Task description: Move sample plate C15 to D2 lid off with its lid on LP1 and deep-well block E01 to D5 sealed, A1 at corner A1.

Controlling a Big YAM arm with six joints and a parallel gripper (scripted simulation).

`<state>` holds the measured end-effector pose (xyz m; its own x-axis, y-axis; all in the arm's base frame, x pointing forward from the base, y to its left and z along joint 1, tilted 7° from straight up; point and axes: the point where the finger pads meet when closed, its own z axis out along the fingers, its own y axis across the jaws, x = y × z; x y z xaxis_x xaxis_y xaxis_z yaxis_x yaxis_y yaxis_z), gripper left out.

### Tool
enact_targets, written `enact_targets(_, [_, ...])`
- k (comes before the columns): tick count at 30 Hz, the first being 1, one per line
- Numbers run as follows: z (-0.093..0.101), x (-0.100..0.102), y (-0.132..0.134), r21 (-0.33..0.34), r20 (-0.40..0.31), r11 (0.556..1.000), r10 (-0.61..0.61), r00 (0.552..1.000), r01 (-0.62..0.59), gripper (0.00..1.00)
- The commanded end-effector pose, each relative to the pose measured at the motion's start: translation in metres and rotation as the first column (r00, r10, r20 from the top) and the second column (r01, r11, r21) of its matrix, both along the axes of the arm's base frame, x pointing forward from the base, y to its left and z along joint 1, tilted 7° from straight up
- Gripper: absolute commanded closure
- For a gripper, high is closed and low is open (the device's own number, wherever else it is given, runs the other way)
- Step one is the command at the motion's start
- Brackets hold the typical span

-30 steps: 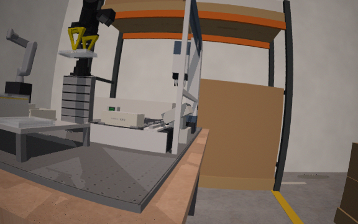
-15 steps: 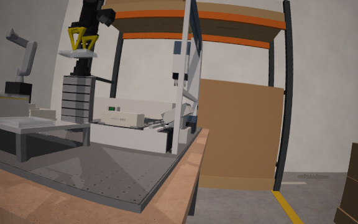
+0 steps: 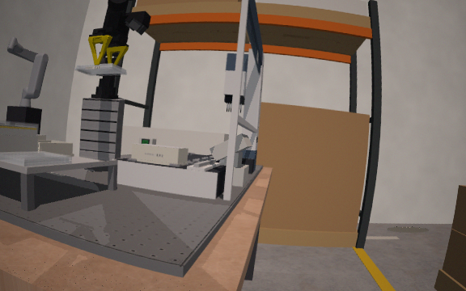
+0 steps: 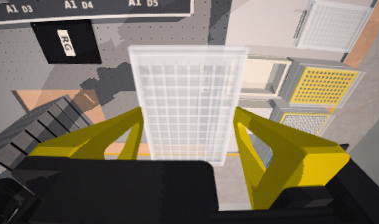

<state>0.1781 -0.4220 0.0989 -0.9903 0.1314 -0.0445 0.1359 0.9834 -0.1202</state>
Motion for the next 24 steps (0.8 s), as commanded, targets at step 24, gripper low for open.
enact_targets(24, [0.008, 0.011, 0.030, -0.035, 0.018, 0.999, 0.002, 1.000, -0.001, 1.00])
